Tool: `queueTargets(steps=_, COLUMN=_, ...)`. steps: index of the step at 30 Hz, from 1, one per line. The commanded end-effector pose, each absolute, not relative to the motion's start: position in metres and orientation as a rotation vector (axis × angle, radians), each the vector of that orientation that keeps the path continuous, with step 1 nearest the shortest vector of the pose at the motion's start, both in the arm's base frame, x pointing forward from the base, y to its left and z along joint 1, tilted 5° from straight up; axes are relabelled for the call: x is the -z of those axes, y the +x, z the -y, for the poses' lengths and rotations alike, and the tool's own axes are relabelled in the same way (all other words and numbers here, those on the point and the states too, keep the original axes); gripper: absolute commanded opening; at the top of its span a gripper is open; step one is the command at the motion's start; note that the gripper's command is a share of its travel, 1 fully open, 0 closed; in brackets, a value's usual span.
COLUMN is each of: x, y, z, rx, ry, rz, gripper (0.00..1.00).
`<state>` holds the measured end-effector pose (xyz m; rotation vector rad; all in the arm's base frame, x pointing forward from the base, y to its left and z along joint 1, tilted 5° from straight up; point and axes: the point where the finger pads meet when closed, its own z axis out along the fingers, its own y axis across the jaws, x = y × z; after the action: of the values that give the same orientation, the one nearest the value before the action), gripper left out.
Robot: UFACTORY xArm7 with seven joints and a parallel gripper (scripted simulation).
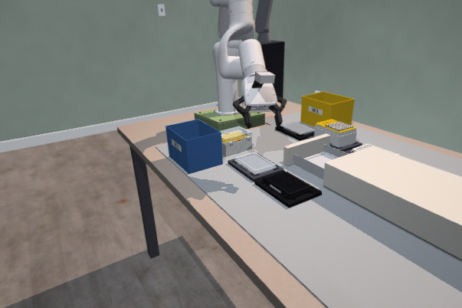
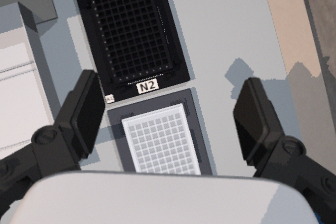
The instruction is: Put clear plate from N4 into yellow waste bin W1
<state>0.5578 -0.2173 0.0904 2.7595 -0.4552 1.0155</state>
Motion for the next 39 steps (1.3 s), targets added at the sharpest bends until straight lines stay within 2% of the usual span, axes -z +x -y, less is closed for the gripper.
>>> queueTargets(steps=1, x=-0.095, y=0.562, z=0.198, rx=-0.900, ry=2.828, rz=0.431, gripper=1.00)
queueTargets(steps=39, x=-0.138, y=0.510, z=0.079, rx=-0.227, ry=3.111, rz=0.199, gripper=1.00)
